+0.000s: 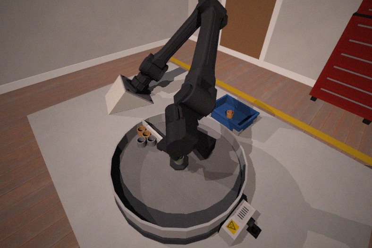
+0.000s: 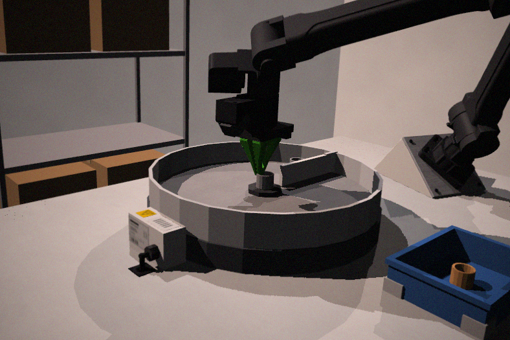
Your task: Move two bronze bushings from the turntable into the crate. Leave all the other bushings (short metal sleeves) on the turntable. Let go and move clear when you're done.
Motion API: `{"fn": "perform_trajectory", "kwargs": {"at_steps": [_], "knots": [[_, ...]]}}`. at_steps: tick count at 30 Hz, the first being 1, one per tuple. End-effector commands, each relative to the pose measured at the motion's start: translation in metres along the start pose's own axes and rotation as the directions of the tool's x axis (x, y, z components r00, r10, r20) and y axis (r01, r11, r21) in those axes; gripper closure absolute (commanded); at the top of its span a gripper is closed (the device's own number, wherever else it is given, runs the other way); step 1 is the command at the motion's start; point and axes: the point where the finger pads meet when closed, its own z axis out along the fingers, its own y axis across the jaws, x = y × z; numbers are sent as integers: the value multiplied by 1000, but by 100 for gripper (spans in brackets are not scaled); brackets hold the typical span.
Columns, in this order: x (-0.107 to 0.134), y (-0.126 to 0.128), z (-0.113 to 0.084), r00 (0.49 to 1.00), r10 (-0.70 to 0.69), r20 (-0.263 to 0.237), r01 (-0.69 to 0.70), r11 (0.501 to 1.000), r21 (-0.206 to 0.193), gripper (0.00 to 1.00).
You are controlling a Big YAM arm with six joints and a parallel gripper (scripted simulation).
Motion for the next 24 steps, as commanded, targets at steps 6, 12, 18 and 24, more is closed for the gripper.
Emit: {"fn": "perform_trajectory", "kwargs": {"at_steps": [6, 12, 18, 24], "knots": [[3, -4, 1, 1000, 16, 6, -16, 1000, 1, 86], [3, -4, 1, 1000, 16, 6, -16, 1000, 1, 86], [3, -4, 1, 1000, 16, 6, -16, 1000, 1, 86], [3, -4, 1, 1000, 16, 6, -16, 1000, 1, 86]]}}
